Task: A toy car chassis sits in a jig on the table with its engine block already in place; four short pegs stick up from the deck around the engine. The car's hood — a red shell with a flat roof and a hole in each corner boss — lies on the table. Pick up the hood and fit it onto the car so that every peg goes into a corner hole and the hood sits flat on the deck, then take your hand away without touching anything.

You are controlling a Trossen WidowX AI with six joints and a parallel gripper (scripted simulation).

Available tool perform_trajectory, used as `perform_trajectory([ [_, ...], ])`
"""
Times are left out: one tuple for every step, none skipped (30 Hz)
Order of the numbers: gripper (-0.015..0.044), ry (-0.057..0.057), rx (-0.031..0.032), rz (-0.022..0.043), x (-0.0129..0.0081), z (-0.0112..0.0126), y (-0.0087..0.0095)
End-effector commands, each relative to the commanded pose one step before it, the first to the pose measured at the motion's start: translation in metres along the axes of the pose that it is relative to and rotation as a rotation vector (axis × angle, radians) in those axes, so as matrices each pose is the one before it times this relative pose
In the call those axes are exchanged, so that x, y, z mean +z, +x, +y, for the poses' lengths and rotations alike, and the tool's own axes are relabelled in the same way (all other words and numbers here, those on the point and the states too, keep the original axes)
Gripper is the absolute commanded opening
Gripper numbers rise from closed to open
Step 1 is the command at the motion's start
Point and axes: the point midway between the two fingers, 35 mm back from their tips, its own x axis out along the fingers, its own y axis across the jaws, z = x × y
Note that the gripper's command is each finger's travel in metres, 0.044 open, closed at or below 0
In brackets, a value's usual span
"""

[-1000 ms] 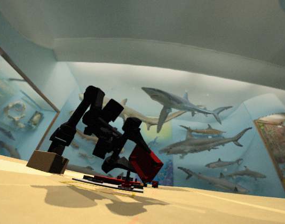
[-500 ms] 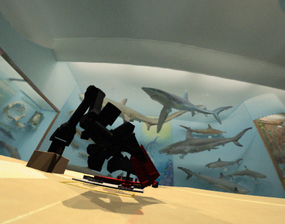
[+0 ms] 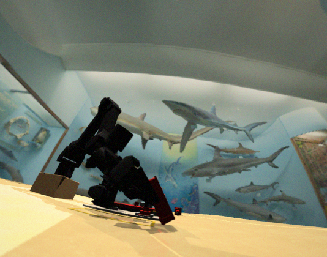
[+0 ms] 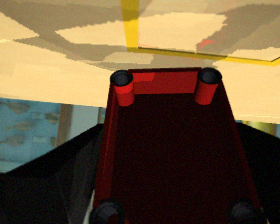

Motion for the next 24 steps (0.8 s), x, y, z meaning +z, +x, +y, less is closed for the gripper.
perform_trajectory([
  [0.0000,0.0005,-0.00332,-0.01131,0.00392,-0.00168,0.00017],
  [0.0000,-0.0185,0.00099,0.00173,-0.00232,0.00051,0.00005],
  [0.0026,0.0182,0.00224,0.00940,-0.00139,0.00105,-0.00026],
  [0.0053,0.0000,0.00000,0.00000,0.00000,0.00000,0.00000],
  [0.0079,0.0000,0.00000,0.00000,0.00000,0.00000,0.00000],
  [0.0105,0.0000,0.00000,0.00000,0.00000,0.00000,0.00000],
  [0.0131,0.0000,0.00000,0.00000,0.00000,0.00000,0.00000],
  [0.0157,0.0000,0.00000,0.00000,0.00000,0.00000,0.00000],
  [0.0184,0.0000,0.00000,0.00000,0.00000,0.00000,0.00000],
  [0.0210,0.0000,0.00000,0.00000,0.00000,0.00000,0.00000],
  [0.0236,0.0000,0.00000,0.00000,0.00000,0.00000,0.00000],
  [0.0263,0.0000,0.00000,0.00000,0.00000,0.00000,0.00000],
  [0.0289,0.0000,0.00000,0.00000,0.00000,0.00000,0.00000],
  [0.0315,0.0000,0.00000,0.00000,0.00000,0.00000,0.00000],
  [0.0341,0.0000,0.00000,0.00000,0.00000,0.00000,0.00000],
  [0.0368,0.0000,0.00000,0.00000,0.00000,0.00000,0.00000],
  [0.0394,0.0000,0.00000,0.00000,0.00000,0.00000,0.00000],
  [0.0420,0.0000,0.00000,0.00000,0.00000,0.00000,0.00000],
  [0.0440,0.0000,0.00000,0.00000,0.00000,0.00000,0.00000],
  [0.0440,0.0000,0.00000,0.00000,0.00000,0.00000,0.00000],
  [0.0440,0.0000,0.00000,0.00000,0.00000,0.00000,0.00000],
  [0.0440,0.0000,0.00000,0.00000,0.00000,0.00000,0.00000],
  [0.0440,0.0009,-0.00004,-0.00043,-0.00062,0.00040,-0.00110],
  [0.0440,0.0019,-0.00009,-0.00085,-0.00122,0.00078,-0.00223],
])
